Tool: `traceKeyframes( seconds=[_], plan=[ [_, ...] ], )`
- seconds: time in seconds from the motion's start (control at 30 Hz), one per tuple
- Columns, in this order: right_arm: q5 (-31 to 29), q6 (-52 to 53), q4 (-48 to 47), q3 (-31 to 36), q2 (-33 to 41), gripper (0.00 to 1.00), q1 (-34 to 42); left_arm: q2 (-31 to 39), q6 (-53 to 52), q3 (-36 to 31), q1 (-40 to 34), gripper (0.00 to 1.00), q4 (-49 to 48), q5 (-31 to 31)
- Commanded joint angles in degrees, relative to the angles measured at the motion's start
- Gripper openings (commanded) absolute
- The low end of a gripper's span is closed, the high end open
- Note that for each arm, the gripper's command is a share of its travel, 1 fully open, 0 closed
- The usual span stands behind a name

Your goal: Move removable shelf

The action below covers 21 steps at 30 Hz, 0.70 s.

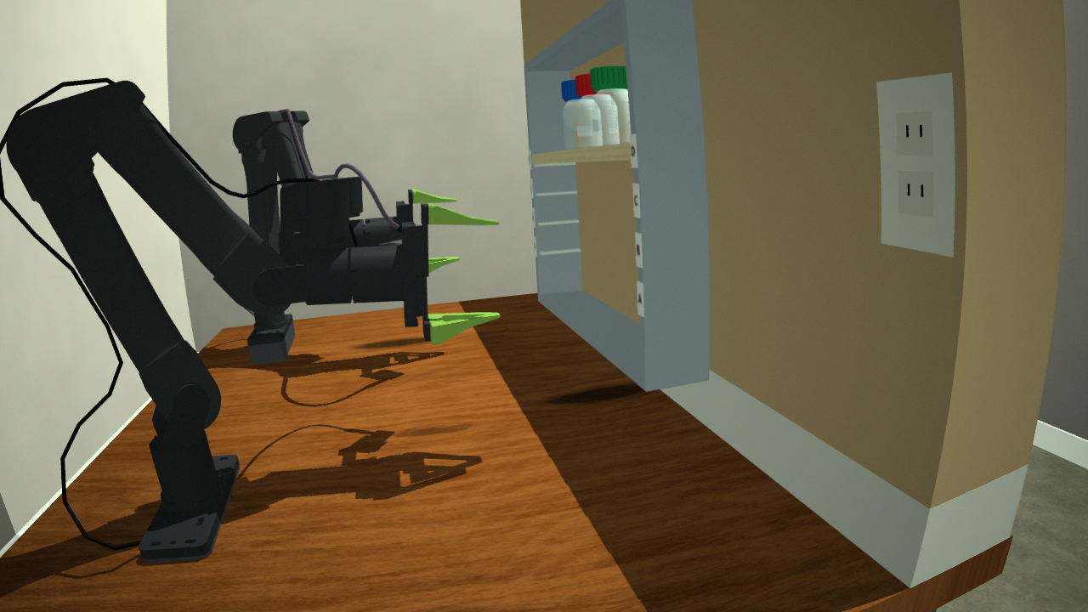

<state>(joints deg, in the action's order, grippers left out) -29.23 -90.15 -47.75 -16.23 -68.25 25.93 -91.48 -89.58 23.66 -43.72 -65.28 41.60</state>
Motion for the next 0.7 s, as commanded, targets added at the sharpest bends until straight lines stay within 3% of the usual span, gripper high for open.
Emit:
traceKeyframes(
  seconds=[0.0, 0.67],
  plan=[
    [1.6, 0.2, -4.6, -1.8, -2.4, 1.00, -1.0, -2.0, -0.4, 2.1, 1.2, 1.00, -2.4, -1.6],
    [5.1, 0.2, -13.5, -5.0, -14.4, 1.00, -4.6, -10.5, -0.4, 6.5, 5.2, 1.00, -6.5, -5.6]
  ],
)
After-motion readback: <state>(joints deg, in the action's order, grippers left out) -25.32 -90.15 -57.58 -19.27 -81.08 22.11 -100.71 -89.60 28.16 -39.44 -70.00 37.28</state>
